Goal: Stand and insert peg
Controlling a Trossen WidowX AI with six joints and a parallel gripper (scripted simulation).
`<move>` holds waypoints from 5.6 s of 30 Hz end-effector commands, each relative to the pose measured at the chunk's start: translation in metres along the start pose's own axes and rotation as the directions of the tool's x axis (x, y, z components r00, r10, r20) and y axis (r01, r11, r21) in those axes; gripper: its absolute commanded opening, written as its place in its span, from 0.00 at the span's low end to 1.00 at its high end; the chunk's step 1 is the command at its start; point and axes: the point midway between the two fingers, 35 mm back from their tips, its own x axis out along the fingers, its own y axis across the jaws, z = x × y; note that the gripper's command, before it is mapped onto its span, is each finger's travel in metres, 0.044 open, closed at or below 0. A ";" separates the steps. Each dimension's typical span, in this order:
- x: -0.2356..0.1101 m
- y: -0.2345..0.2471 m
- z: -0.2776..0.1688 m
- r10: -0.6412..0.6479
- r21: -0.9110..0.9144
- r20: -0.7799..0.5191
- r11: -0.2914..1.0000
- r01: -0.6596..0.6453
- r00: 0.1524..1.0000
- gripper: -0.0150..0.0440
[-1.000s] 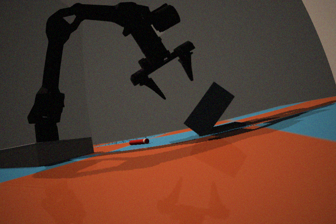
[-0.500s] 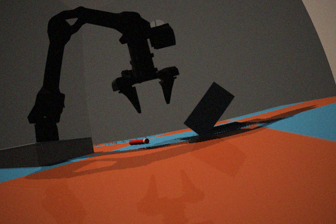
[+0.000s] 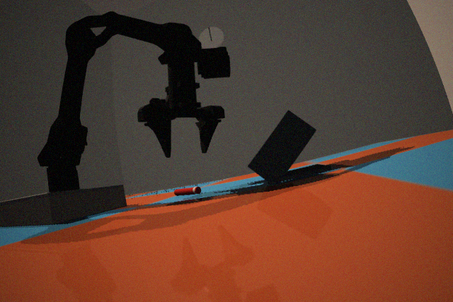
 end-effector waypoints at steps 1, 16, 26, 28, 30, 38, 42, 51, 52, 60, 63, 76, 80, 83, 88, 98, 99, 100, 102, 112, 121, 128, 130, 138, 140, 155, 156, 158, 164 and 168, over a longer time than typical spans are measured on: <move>0.003 0.002 0.000 0.011 -0.011 0.001 1.000 -0.011 1.000 1.00; 0.027 0.000 -0.005 0.011 -0.011 0.001 1.000 -0.011 1.000 1.00; 0.043 0.000 -0.008 0.011 -0.011 0.001 1.000 -0.011 1.000 1.00; 0.046 0.000 -0.009 0.011 -0.011 0.001 1.000 -0.011 1.000 1.00; 0.049 0.001 -0.009 0.011 -0.011 0.001 1.000 -0.011 1.000 1.00; 0.062 0.001 -0.011 0.011 -0.011 0.001 1.000 -0.011 1.000 1.00; 0.069 0.002 -0.011 0.011 -0.011 0.001 1.000 -0.011 1.000 1.00; 0.074 0.003 -0.012 0.012 -0.011 0.001 1.000 -0.012 1.000 0.82; 0.074 0.003 -0.012 0.012 -0.011 0.001 1.000 -0.012 1.000 0.78; 0.074 0.003 -0.012 0.012 -0.011 0.001 1.000 -0.012 1.000 0.44; 0.074 0.003 -0.012 0.012 -0.011 0.001 1.000 -0.012 1.000 0.44; 0.074 0.003 -0.012 0.012 -0.011 0.001 1.000 -0.012 1.000 0.38; 0.074 0.003 -0.012 0.012 -0.011 0.001 1.000 -0.012 1.000 0.34; 0.074 0.003 -0.012 0.012 -0.011 0.001 1.000 -0.012 1.000 0.34; 0.073 0.003 -0.011 0.010 -0.010 -0.011 1.000 -0.010 1.000 0.34; 0.068 0.002 -0.006 0.008 -0.010 -0.098 1.000 -0.009 0.995 0.34; 0.067 0.002 -0.006 0.008 -0.010 -0.106 1.000 -0.009 0.994 0.34; 0.067 0.002 -0.005 0.008 -0.010 -0.115 1.000 -0.009 0.993 0.34; 0.066 0.002 -0.004 0.008 -0.010 -0.132 1.000 -0.009 0.991 0.34; 0.062 0.002 0.001 0.007 -0.010 -0.217 1.000 -0.009 0.976 0.34; 0.058 0.002 0.006 0.006 -0.010 -0.291 1.000 -0.009 0.957 0.34; 0.056 0.002 0.010 0.005 -0.011 -0.348 1.000 -0.009 0.937 0.34; 0.055 0.002 0.011 0.005 -0.011 -0.364 1.000 -0.009 0.931 0.34; 0.052 0.002 0.016 0.004 -0.011 -0.427 1.000 -0.009 0.904 0.34; 0.052 0.002 0.017 0.003 -0.011 -0.443 1.000 -0.009 0.897 0.34; 0.048 0.002 0.026 0.001 -0.011 -0.554 1.000 -0.009 0.832 0.34; 0.048 0.002 0.027 0.001 -0.011 -0.561 1.000 -0.009 0.828 0.34; 0.048 0.002 0.028 0.001 -0.011 -0.575 1.000 -0.009 0.818 0.34; 0.047 0.002 0.032 0.000 -0.011 -0.617 1.000 -0.009 0.787 0.34; 0.046 0.002 0.035 0.000 -0.011 -0.643 1.000 -0.009 0.766 0.34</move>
